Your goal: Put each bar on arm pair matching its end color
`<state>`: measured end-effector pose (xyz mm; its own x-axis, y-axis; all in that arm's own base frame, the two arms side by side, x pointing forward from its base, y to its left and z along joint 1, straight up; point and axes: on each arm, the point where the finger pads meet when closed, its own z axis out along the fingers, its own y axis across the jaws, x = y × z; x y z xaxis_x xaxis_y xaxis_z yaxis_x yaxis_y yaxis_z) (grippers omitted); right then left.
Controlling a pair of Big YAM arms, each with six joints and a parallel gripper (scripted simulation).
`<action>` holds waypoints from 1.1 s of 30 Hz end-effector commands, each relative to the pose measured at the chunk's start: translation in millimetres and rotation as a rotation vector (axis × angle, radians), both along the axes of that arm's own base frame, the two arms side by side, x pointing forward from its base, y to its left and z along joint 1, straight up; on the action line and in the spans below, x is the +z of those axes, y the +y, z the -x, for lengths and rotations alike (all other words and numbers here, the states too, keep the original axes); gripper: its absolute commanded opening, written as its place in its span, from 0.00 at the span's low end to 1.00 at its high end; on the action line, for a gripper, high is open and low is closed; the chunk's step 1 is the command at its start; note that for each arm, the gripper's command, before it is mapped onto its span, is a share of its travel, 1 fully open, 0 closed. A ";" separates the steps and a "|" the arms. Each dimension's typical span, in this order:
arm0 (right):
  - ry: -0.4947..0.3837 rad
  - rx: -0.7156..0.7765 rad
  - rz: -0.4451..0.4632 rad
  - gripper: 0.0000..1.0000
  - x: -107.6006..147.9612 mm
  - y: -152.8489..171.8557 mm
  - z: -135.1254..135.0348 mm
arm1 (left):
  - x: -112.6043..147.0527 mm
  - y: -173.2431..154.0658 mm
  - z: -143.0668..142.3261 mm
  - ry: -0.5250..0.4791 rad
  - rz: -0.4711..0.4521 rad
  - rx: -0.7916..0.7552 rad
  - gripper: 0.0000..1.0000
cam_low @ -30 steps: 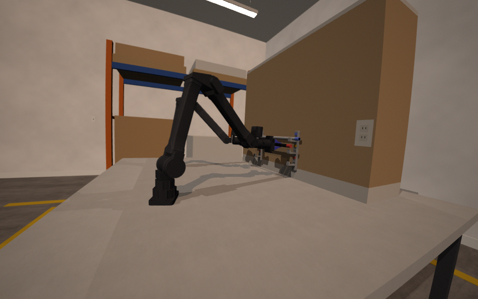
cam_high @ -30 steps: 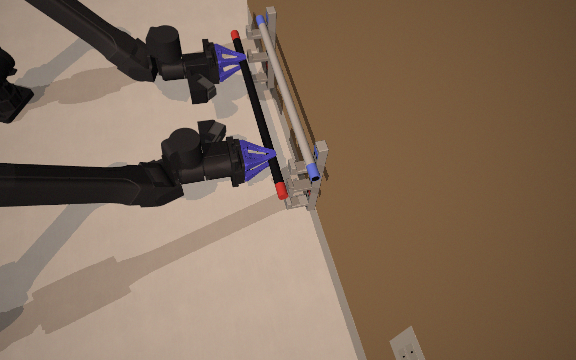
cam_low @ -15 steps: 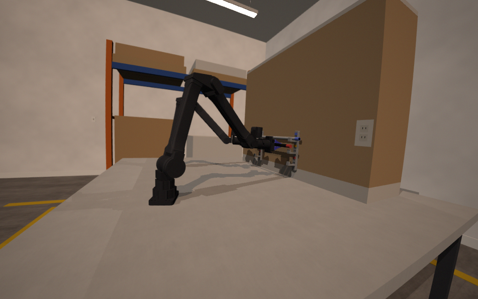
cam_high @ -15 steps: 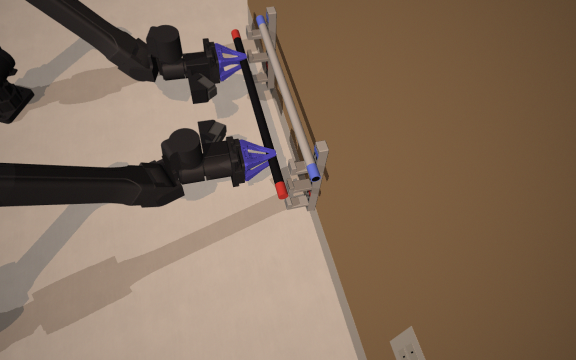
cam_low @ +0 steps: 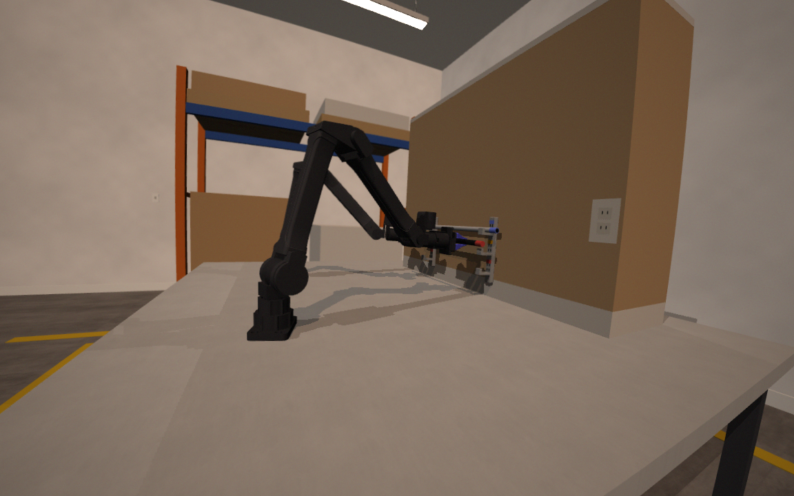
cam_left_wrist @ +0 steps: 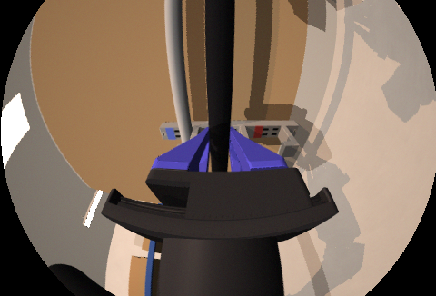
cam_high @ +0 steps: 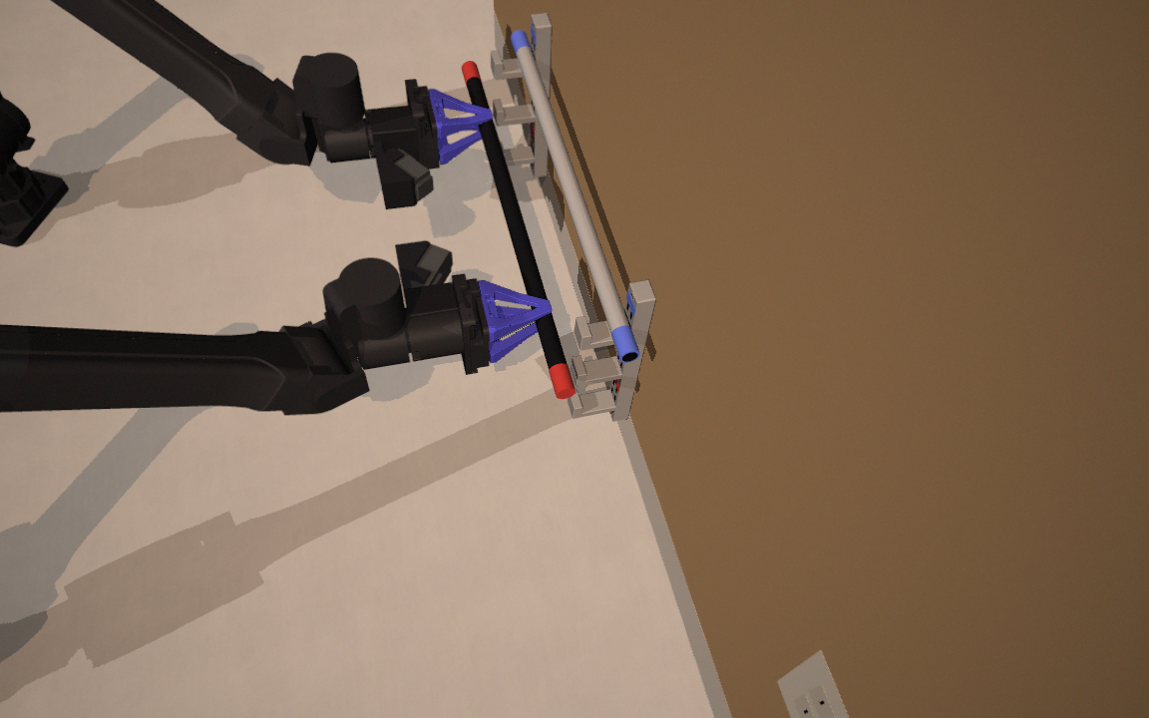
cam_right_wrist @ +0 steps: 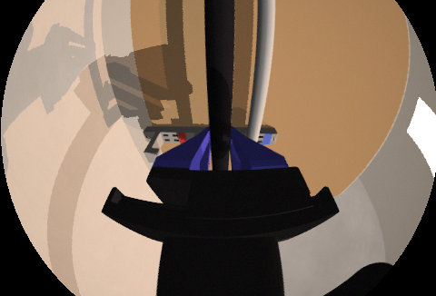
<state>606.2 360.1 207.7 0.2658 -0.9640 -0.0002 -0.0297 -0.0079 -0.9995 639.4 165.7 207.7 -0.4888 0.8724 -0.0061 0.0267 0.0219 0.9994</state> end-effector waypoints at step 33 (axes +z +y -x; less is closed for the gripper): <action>-0.072 -0.005 -0.059 0.00 48.2 -12.5 41.0 | 47.4 -15.0 35.6 -0.089 -0.010 0.016 0.00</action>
<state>568.9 351.2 206.5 0.2718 -0.9623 0.0031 -0.0376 -0.0138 -0.9992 606.5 149.0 205.6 -0.4906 0.8714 -0.0056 0.0318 0.0244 0.9992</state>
